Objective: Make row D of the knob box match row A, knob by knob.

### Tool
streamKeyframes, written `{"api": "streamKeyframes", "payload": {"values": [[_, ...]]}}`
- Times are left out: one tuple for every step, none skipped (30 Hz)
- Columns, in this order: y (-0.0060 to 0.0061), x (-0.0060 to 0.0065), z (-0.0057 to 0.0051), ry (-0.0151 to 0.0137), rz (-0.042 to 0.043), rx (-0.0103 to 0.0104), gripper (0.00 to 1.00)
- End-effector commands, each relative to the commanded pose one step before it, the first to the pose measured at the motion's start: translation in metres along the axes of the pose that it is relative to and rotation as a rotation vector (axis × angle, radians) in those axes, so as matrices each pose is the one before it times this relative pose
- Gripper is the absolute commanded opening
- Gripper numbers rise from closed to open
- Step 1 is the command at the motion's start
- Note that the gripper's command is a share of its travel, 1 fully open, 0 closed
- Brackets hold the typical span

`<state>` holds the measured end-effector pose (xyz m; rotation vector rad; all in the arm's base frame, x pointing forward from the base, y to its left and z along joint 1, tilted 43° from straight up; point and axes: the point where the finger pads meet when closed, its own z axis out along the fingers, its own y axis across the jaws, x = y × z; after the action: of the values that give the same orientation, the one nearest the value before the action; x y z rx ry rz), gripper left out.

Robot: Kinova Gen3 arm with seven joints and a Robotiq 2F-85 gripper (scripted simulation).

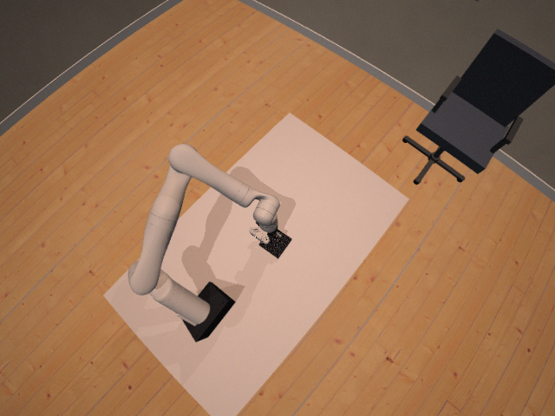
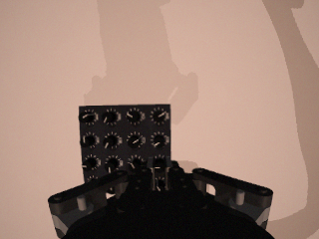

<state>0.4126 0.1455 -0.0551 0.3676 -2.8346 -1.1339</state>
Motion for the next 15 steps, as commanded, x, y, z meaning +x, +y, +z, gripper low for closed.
{"api": "streamKeyframes", "payload": {"values": [[0.00002, -0.00015, -0.0004, -0.00063, 0.00188, 0.0, 0.08], [0.0, 0.0, 0.0, 0.0, 0.00142, 0.0, 0.08], [0.0, 0.0, 0.0, 0.0, 0.0012, 0.0, 0.08], [0.0, 0.0, 0.0, 0.0, 0.00099, 0.0, 0.08], [0.0, 0.0, 0.0, 0.0, 0.00081, 0.0, 0.08], [0.0, 0.0, 0.0, 0.0, 0.00064, 0.0, 0.08], [0.0, 0.0, 0.0, 0.0, 0.00048, 0.0, 0.08], [0.0, 0.0, 0.0, 0.0, 0.00035, 0.0, 0.08], [0.0, 0.0, 0.0, 0.0, 0.00024, 0.0, 0.08], [0.0, 0.0, 0.0, 0.0, 0.00015, 0.0, 0.08], [0.0, 0.0, 0.0, 0.0, 0.00008, 0.0, 0.08], [0.0, 0.0, 0.0, 0.0, 0.00003, 0.0, 0.08], [0.0, 0.0, 0.0, 0.0, 0.0, 0.0, 0.08], [0.0, 0.0, 0.0, 0.0, 0.0, 0.0, 0.08], [0.0, 0.0, 0.0, 0.0, 0.0, 0.0, 0.08]]}}
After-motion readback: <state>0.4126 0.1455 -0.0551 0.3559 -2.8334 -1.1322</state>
